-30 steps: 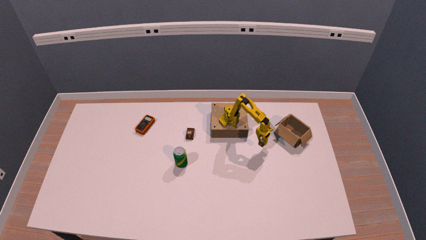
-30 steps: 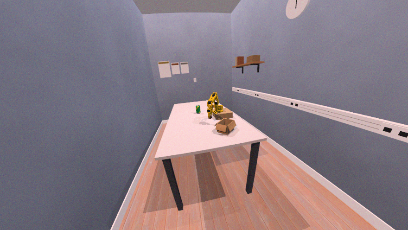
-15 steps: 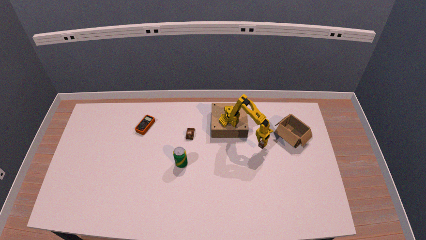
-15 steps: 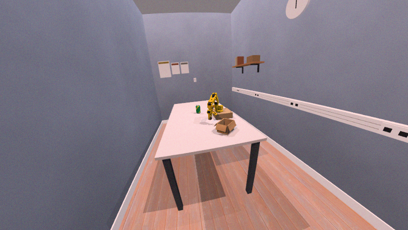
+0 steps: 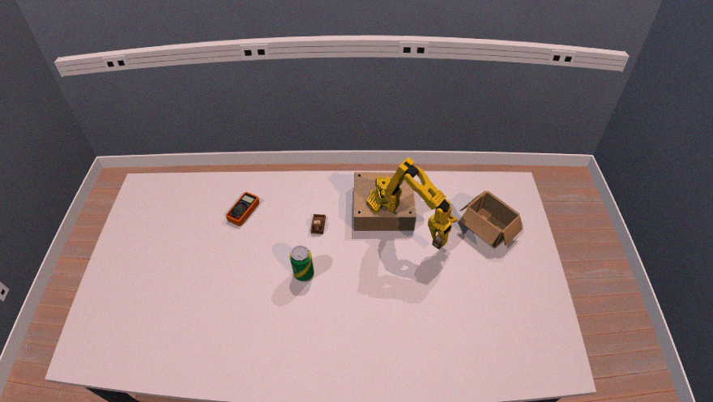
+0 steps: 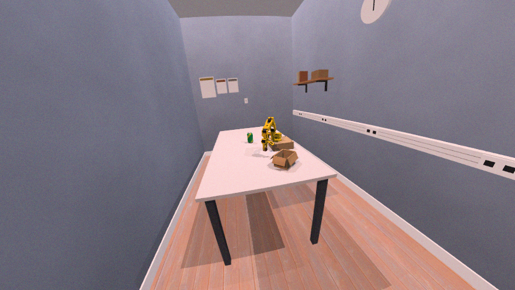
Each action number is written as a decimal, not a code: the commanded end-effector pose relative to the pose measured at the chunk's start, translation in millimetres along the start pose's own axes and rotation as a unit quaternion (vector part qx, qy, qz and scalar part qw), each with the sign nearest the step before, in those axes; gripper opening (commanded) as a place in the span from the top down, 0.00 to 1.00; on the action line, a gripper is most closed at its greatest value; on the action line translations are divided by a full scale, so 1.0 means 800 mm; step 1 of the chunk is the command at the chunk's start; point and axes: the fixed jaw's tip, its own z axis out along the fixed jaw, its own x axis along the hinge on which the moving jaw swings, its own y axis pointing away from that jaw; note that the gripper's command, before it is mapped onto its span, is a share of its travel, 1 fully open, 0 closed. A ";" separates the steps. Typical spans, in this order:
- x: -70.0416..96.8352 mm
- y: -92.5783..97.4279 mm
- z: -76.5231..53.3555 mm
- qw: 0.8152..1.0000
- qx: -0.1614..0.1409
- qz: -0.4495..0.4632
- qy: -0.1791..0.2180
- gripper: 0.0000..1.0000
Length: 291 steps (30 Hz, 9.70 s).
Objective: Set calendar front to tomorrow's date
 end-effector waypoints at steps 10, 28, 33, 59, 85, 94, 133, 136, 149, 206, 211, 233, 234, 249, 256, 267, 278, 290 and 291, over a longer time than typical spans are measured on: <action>-0.006 0.016 0.014 0.999 -0.029 -0.014 0.002 1.00; -0.006 0.016 0.017 0.999 -0.029 -0.014 0.002 1.00; -0.006 0.016 0.021 0.999 -0.029 -0.014 0.002 1.00; -0.006 0.017 0.030 0.999 -0.029 -0.014 0.002 1.00; -0.006 0.018 0.043 0.999 -0.029 -0.014 0.002 1.00; -0.006 0.018 0.045 0.999 -0.029 -0.014 0.002 1.00; -0.006 0.019 0.058 0.999 -0.029 -0.014 0.002 0.86; -0.006 0.019 0.058 0.999 -0.029 -0.014 0.002 0.83; -0.006 0.019 0.058 0.999 -0.029 -0.014 0.002 0.80; -0.006 0.014 -0.016 0.999 -0.029 -0.014 0.002 0.64; -0.006 0.014 -0.016 0.999 -0.029 -0.014 0.002 0.64; -0.007 0.005 -0.028 1.000 0.001 -0.014 -0.001 0.64; -0.007 0.002 -0.033 1.000 0.011 -0.014 -0.003 0.64; -0.011 -0.032 -0.115 0.982 0.188 -0.014 -0.022 0.65; -0.012 -0.035 -0.130 0.976 0.218 -0.014 -0.025 0.65; -0.008 -0.035 -0.130 0.976 0.218 -0.006 -0.023 0.65; 0.021 -0.038 -0.130 0.975 0.218 0.046 -0.011 0.65; 0.116 -0.025 -0.128 0.951 0.217 0.217 0.029 0.65; 0.126 -0.021 -0.128 0.947 0.217 0.236 0.034 0.65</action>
